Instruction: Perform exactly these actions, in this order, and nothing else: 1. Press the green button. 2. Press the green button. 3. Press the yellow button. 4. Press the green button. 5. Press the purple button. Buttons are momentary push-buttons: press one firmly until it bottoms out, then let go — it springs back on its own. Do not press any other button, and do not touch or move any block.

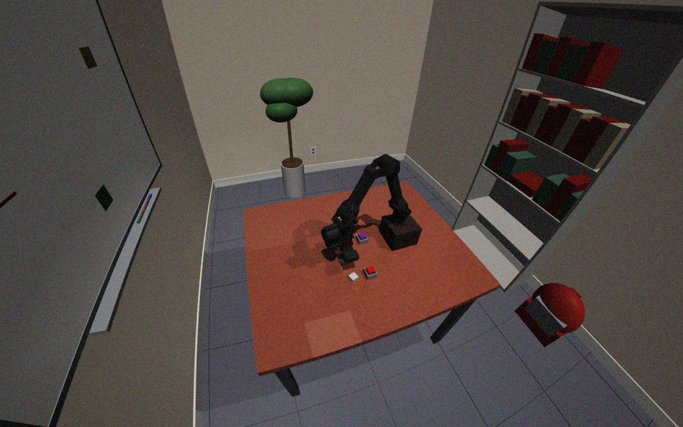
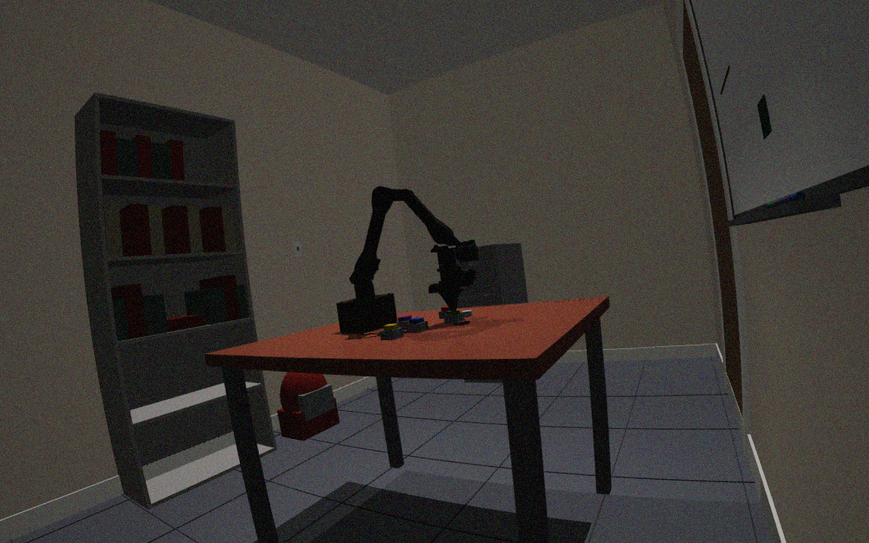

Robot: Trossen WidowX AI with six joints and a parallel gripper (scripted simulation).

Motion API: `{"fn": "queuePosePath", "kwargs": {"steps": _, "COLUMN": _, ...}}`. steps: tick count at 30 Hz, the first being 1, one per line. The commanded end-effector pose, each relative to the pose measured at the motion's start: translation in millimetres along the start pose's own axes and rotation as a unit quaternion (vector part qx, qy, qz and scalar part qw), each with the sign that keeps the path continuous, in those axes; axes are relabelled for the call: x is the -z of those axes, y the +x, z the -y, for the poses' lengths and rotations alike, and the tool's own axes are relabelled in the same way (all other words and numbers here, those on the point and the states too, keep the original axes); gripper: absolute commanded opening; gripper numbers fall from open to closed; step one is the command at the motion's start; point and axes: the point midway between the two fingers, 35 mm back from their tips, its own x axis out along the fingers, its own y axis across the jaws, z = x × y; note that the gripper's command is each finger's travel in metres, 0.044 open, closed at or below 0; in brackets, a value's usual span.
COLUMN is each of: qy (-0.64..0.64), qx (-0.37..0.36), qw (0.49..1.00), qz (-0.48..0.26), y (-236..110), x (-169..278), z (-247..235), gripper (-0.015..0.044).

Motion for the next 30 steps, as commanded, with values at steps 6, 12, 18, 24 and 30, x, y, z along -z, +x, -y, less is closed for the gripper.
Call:
{"fn": "queuePosePath", "kwargs": {"steps": 6, "qy": 0.000, "qx": 0.003, "qw": 1.000, "qz": -0.002, "y": 3, "x": 1, "z": 1, "gripper": 0.0020}}
{"fn": "queuePosePath", "kwargs": {"steps": 12, "qy": 0.000, "qx": 0.003, "qw": 1.000, "qz": -0.002, "y": 3, "x": 1, "z": 1, "gripper": 0.0020}}
{"fn": "queuePosePath", "kwargs": {"steps": 18, "qy": 0.000, "qx": 0.003, "qw": 1.000, "qz": -0.002, "y": -29, "x": 1, "z": 1, "gripper": 0.0020}}
{"fn": "queuePosePath", "kwargs": {"steps": 24, "qy": 0.000, "qx": 0.003, "qw": 1.000, "qz": -0.002, "y": -31, "x": 1, "z": 1, "gripper": 0.0020}}
{"fn": "queuePosePath", "kwargs": {"steps": 30, "qy": 0.000, "qx": 0.003, "qw": 1.000, "qz": -0.002, "y": -23, "x": 1, "z": 1, "gripper": 0.0020}}
